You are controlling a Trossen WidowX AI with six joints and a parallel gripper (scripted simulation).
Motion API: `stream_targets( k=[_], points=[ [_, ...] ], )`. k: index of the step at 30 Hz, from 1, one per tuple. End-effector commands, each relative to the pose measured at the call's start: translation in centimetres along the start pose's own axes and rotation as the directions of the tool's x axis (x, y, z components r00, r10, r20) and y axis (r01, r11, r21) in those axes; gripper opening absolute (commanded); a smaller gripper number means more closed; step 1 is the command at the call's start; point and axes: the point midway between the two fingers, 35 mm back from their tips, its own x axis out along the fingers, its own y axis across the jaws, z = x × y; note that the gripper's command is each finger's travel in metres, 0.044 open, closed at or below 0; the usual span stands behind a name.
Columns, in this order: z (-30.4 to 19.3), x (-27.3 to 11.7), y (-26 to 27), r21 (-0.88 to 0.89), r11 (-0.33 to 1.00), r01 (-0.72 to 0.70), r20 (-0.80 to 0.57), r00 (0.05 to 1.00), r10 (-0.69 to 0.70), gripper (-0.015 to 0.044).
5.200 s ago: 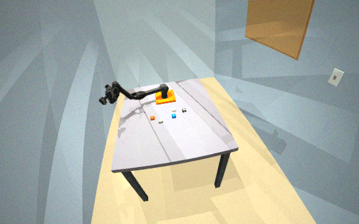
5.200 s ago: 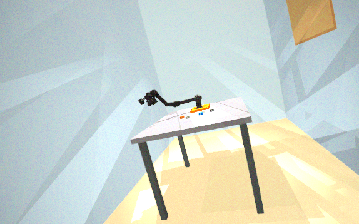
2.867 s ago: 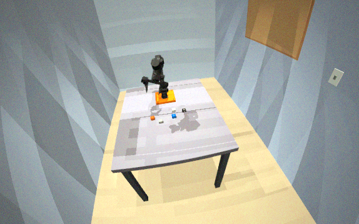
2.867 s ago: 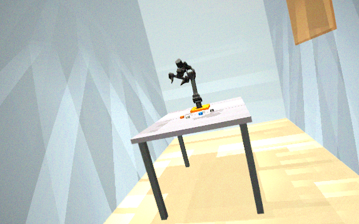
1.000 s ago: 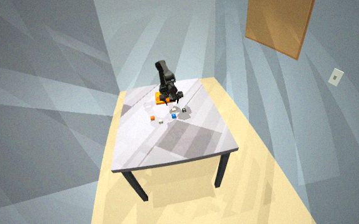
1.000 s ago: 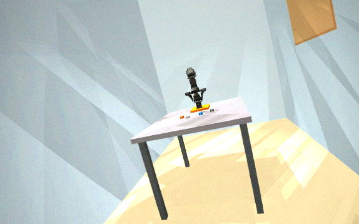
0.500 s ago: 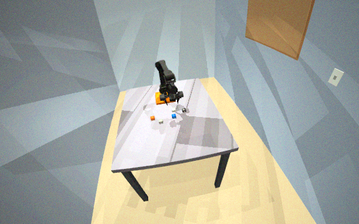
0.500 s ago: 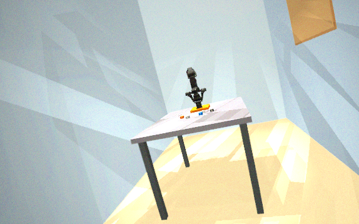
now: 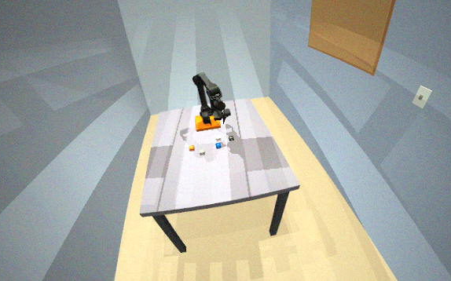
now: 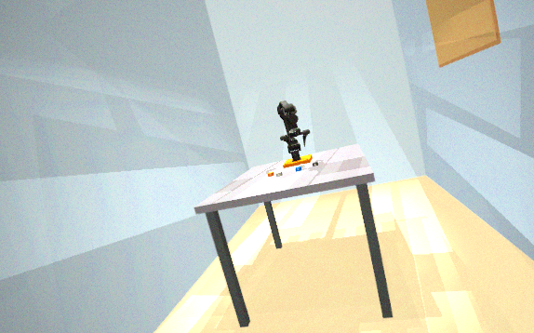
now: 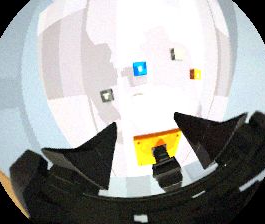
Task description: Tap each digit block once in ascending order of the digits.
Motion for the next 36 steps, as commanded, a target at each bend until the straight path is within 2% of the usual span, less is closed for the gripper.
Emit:
stream_targets(
  k=[1,12,18,20,36],
  points=[
    [-0.2,0.2,-0.1,0.004,1.0,0.005,-0.002,1.0,-0.005,0.04],
    [-0.1,0.2,0.1,0.004,1.0,0.005,-0.002,1.0,-0.005,0.04],
    [2.2,0.1,7.7,0.004,1.0,-0.001,-0.001,1.0,0.001,0.04],
    [2.3,0.1,8.7,0.004,1.0,-0.002,-0.001,1.0,0.002,0.04],
    [2.3,0.1,8.7,0.004,1.0,-0.002,-0.001,1.0,0.002,0.04]
  ],
)
